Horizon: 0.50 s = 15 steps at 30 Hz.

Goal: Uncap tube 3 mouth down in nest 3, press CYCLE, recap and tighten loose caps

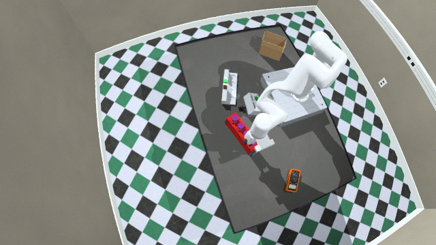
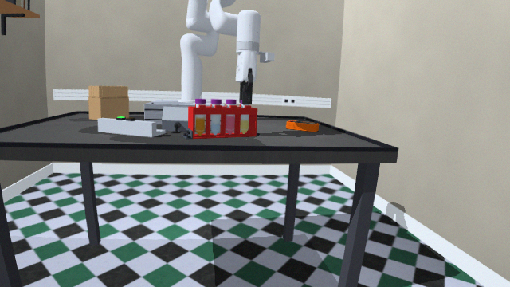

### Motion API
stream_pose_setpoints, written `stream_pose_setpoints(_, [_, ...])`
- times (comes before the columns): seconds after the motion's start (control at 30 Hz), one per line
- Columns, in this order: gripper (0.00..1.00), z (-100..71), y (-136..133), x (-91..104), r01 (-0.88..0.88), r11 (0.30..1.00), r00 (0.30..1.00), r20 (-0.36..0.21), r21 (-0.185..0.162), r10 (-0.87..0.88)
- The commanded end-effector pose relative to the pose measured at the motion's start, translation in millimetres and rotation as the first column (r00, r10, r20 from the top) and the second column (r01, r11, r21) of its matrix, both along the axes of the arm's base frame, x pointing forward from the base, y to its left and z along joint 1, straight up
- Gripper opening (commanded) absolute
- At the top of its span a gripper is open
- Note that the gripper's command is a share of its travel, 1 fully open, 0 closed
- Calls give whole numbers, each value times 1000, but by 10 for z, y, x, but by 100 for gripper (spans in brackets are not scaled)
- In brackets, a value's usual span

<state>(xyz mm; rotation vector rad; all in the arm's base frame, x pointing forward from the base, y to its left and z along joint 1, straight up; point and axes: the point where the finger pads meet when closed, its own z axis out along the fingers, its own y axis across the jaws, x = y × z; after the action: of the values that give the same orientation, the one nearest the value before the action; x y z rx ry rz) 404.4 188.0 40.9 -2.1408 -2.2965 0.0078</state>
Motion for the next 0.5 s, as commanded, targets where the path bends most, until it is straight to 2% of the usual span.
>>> stream_pose_setpoints(0.0, [0, 15, 7, 15, 42, 999, 999, 7, -3, -42])
stream_pose_setpoints(0.03, [46, 15, 7, 15, 42, 999, 999, 7, -3, -42])
stream_pose_setpoints(0.47, [46, 45, 7, 15, 42, 999, 999, 7, -3, -42])
